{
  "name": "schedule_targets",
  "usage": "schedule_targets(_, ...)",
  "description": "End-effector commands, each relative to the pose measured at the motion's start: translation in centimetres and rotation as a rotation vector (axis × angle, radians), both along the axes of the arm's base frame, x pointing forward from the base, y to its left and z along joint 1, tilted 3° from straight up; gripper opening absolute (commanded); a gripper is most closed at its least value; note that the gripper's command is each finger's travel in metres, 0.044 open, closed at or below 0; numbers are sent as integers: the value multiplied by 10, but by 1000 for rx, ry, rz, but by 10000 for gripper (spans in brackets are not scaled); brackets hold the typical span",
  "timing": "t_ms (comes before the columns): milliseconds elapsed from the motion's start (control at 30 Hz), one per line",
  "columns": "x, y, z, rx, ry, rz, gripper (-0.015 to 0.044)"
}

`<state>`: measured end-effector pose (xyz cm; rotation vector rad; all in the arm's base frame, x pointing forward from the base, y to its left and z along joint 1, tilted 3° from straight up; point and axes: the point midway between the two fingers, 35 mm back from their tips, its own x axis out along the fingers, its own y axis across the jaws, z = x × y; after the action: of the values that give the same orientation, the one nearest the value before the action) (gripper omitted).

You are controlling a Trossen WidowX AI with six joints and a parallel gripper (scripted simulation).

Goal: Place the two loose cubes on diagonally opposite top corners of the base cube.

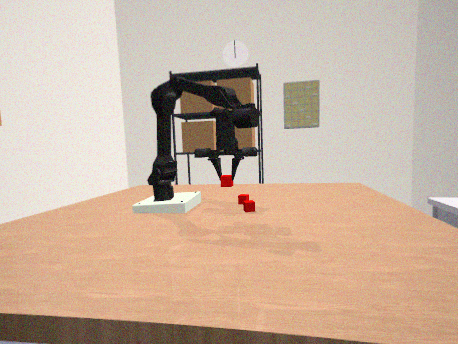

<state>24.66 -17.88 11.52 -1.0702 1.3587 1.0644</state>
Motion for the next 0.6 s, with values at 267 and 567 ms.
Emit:
schedule_targets(267,10,19,4,-3,-14,-103,105)
schedule_targets(567,23,45,-4,-5,-21,-241,105)
